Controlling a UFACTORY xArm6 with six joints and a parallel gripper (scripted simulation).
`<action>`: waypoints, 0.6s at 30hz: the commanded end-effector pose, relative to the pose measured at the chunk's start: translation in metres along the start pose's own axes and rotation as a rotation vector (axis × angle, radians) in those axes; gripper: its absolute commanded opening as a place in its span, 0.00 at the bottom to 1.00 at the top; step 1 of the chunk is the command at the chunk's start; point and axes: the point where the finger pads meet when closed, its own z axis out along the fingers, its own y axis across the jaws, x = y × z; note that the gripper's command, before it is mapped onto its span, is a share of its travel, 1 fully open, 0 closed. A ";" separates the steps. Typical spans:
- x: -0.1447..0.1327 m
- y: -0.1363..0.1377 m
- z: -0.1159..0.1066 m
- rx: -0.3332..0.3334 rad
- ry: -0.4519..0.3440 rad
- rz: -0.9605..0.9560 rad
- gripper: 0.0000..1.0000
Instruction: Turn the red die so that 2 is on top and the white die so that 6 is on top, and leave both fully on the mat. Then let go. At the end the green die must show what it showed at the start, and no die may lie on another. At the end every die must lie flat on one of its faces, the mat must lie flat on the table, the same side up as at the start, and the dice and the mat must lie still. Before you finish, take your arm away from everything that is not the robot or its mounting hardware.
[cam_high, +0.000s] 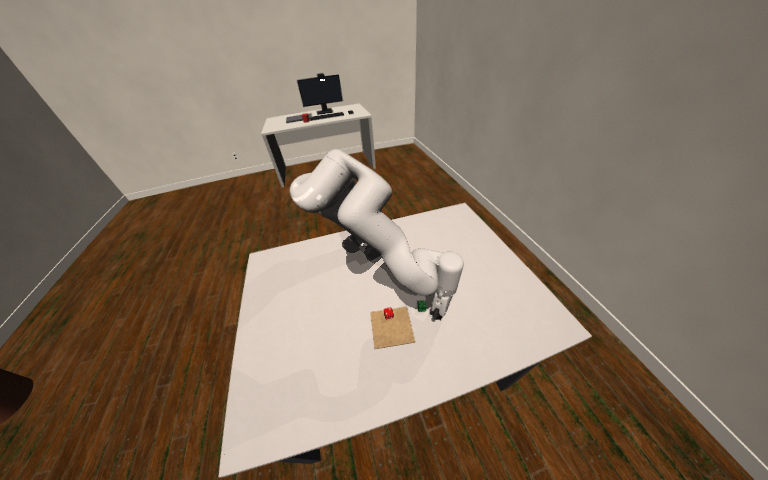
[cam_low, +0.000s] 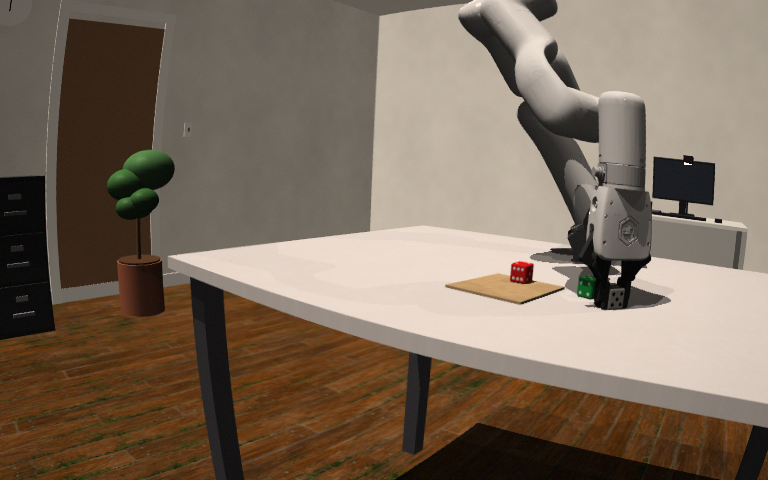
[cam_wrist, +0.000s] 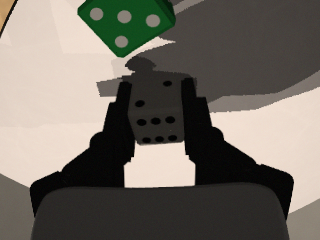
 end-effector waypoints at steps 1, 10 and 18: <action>-0.001 0.000 -0.001 0.001 -0.003 0.001 0.27; -0.001 0.000 -0.007 0.001 -0.003 0.001 0.27; -0.001 0.000 -0.049 0.001 -0.003 0.001 0.27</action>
